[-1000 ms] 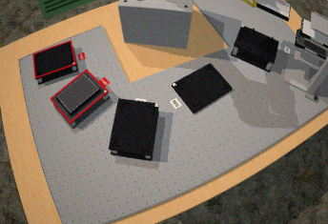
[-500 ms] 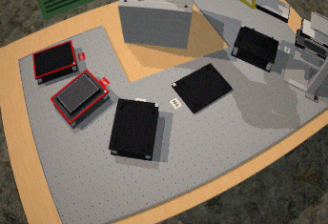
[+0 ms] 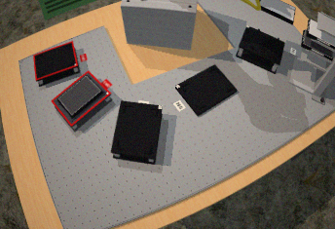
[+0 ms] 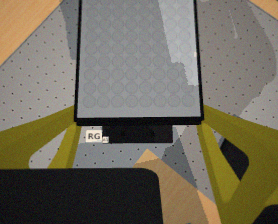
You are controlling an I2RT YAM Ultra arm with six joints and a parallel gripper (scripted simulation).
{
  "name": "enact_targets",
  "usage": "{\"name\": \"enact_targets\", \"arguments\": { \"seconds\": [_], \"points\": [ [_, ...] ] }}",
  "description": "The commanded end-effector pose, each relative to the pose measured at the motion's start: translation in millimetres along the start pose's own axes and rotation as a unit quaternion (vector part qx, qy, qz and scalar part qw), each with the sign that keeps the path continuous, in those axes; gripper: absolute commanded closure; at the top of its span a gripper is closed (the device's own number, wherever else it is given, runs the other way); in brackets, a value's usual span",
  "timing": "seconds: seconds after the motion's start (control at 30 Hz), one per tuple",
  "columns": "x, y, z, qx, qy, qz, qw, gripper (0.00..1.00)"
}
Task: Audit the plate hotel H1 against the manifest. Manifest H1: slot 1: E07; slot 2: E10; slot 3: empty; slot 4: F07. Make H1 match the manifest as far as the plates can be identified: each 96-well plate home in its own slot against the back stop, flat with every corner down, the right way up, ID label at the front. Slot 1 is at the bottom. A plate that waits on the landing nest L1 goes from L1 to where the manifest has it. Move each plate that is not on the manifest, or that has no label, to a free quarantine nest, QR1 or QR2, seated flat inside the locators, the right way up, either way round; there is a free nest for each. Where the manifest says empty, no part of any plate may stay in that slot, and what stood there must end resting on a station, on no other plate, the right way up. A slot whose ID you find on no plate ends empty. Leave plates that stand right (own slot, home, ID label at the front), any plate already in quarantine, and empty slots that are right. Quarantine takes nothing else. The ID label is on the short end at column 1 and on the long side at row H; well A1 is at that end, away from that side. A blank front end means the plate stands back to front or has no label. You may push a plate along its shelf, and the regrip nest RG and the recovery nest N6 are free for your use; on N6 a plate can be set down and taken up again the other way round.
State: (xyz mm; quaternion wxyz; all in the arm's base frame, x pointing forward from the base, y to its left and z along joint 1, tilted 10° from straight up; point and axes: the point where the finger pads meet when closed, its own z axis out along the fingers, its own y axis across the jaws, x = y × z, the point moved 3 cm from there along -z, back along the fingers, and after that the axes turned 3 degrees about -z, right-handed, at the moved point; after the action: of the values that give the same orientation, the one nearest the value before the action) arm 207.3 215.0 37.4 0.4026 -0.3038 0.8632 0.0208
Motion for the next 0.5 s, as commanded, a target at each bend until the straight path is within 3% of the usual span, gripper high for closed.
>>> {"name": "enact_targets", "arguments": {
  "seconds": [0.0,0.13,0.2,0.37,0.4,0.47],
  "points": [
    [-10,1,3.2,-0.001,-0.017,0.005,1.0,0.14],
    [3,-2,4.2,0.002,-0.006,0.001,1.0,0.14],
    [-3,0,5.6,0.001,-0.012,0.004,1.0,0.14],
    [5,-1,5.7,0.0,-0.006,0.0,1.0,0.14],
    [-14,2,6.2,-0.001,-0.026,0.01,1.0,0.14],
    [-14,2,6.3,-0.002,-0.027,0.01,1.0,0.14]
  ]
}}
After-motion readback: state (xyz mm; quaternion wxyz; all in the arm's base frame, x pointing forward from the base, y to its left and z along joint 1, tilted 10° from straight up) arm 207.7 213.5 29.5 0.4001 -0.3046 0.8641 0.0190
